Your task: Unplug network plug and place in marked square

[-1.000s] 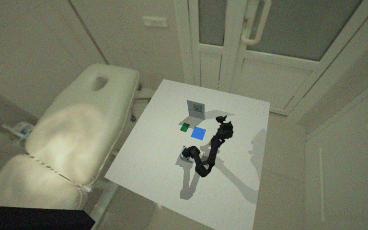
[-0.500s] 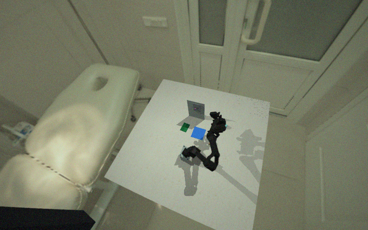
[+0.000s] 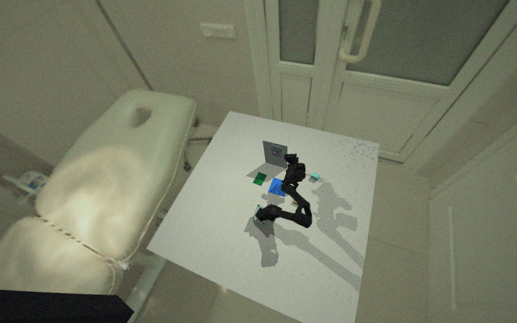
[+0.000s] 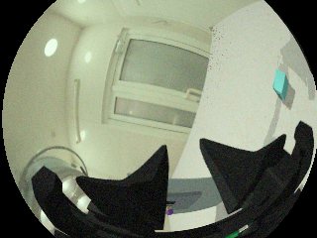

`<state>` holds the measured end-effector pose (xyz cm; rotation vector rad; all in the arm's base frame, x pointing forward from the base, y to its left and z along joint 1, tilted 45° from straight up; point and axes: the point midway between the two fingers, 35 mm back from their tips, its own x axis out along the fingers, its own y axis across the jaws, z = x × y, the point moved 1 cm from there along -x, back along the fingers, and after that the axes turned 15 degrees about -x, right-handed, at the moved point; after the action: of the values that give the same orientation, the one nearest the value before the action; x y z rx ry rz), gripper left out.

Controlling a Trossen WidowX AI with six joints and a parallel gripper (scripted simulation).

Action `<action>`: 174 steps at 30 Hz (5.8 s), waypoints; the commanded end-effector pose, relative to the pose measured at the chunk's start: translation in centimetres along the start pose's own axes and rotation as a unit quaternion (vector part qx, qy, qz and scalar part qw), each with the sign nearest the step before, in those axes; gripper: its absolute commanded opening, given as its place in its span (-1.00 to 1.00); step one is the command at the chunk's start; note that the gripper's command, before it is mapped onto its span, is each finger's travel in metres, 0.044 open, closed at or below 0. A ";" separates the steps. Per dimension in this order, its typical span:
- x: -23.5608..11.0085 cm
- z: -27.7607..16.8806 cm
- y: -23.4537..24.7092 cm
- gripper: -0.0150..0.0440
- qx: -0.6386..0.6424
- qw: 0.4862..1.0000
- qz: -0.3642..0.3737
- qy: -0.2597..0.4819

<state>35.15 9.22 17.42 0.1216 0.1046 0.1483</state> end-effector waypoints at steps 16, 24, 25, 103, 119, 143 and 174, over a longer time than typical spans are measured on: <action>-1.7 -8.8 4.1 0.04 0.099 0.993 0.039 0.047; -3.4 -11.8 5.4 0.04 0.136 0.987 0.053 0.067; -3.6 -12.2 5.5 0.04 0.141 0.986 0.054 0.070; 0.5 -13.4 6.1 -0.49 0.188 0.974 0.098 0.077; -0.4 -13.5 6.1 -0.49 0.188 0.974 0.097 0.078; -2.0 -13.7 6.0 -0.49 0.187 0.974 0.094 0.085; -4.0 -13.9 6.0 -0.49 0.186 0.974 0.089 0.096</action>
<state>29.08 16.06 4.81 0.4885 0.3150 0.3218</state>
